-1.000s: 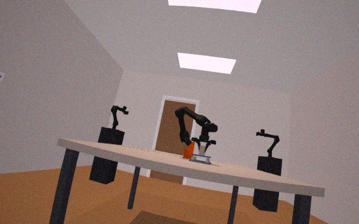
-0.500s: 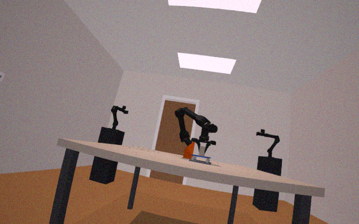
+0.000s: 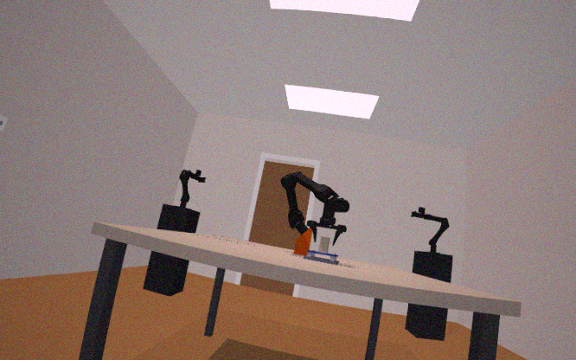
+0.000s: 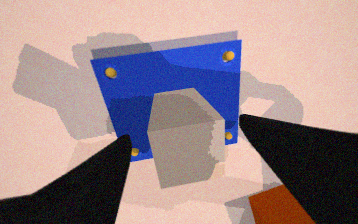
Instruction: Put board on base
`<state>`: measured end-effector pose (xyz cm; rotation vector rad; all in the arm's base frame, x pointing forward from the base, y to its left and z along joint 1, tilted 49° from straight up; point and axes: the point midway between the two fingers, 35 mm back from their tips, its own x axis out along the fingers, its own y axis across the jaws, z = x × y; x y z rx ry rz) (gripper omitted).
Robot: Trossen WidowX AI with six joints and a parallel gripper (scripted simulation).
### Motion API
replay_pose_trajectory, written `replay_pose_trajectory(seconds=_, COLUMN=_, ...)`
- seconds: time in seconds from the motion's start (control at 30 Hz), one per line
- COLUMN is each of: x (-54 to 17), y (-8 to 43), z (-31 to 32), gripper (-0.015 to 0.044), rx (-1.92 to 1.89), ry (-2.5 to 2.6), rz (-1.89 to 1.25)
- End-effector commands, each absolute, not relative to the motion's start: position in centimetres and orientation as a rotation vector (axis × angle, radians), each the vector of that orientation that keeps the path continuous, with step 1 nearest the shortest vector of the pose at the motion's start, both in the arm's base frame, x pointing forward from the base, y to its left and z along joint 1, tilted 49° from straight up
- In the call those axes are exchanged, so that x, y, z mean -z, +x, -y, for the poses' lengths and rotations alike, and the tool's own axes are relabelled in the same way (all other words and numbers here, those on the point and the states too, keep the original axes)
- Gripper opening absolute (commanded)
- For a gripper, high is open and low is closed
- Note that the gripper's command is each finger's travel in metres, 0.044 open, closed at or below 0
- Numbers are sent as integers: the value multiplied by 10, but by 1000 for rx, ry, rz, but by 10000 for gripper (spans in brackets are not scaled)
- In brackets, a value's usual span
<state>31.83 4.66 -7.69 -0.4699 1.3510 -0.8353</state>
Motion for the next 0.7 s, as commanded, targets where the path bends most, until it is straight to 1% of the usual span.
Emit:
replay_pose_trajectory(seconds=0.0, x=65, y=320, z=-63, gripper=440, rx=829, ry=-459, rz=-1346)
replay_pose_trajectory(seconds=0.2, x=54, y=319, z=-75, gripper=440, rx=829, ry=-459, rz=-1346)
replay_pose_trajectory(seconds=0.33, x=28, y=316, z=-105, gripper=440, rx=824, ry=-470, rz=-1342)
replay_pose_trajectory(seconds=0.67, x=26, y=316, z=-107, gripper=440, rx=824, ry=-471, rz=-1342)
